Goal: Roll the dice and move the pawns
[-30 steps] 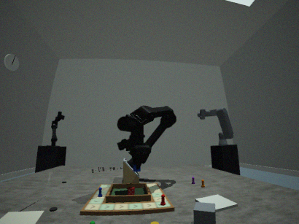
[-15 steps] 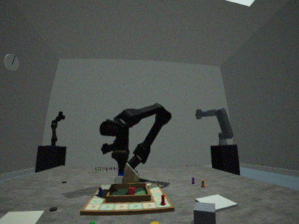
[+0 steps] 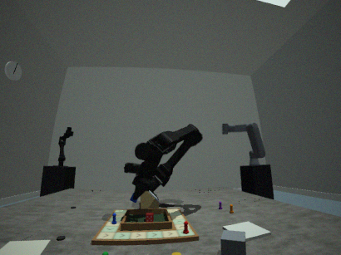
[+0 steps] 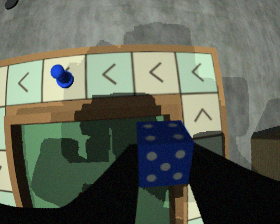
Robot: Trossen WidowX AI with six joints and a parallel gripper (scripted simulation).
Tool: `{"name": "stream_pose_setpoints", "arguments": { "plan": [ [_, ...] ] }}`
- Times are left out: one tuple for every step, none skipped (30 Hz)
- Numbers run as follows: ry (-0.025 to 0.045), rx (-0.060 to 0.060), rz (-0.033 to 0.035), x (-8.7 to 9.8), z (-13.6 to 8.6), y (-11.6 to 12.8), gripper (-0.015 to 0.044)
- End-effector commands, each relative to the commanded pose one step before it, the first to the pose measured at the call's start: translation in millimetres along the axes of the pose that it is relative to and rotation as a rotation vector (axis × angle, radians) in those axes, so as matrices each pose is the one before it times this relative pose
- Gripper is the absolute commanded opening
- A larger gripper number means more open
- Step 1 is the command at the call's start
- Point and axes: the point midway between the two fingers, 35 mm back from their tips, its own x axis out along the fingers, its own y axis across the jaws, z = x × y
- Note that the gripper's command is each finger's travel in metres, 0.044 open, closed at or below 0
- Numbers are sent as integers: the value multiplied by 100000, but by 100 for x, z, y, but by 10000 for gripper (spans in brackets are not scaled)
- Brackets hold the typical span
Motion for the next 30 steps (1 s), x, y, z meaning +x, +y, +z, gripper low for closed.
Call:
{"name": "stream_pose_setpoints", "arguments": {
  "plan": [
    [-13032,1293,666,89,62,-87,0],
    [-3210,342,501,-14,10,15,0],
    [-3134,374,590,44,-16,-21,0],
    [-3166,418,729,32,-15,-15,0],
    [-3132,456,856,19,-14,-8,0],
    [-3093,497,980,6,-13,-1,0],
    [-3050,539,1103,-6,-12,5,0],
    [-3003,583,1223,-18,-11,11,0],
    [-2941,626,1336,-30,-9,17,0],
    [-2306,533,1147,-32,-7,18,0],
    [-1366,334,722,-23,-3,13,0],
    [-452,114,246,-8,-1,5,0],
    [0,0,0,0,0,0,0],
    [-2,0,3,-210,56,79,0],
    [-7,1,8,-638,168,223,0],
    [-7,1,7,-677,174,210,0],
    [-9,1,7,-975,243,257,0],
    [-5,0,4,-838,162,210,0],
    [-3,0,2,-529,99,114,0],
    [-1,0,0,-178,33,35,0],
    [0,0,0,0,0,0,0],
    [1,0,-3,41,-27,-73,0],
    [1,0,-3,41,-27,-73,0],
    [1,0,-4,59,-26,-102,0],
    [0,0,0,0,0,0,0],
    [0,0,0,0,0,0,0],
    [343,329,569,68,-48,190,0],
    [0,0,0,0,0,0,0],
    [0,0,0,0,0,0,0],
    [0,0,0,0,0,0,0]
  ]
}}
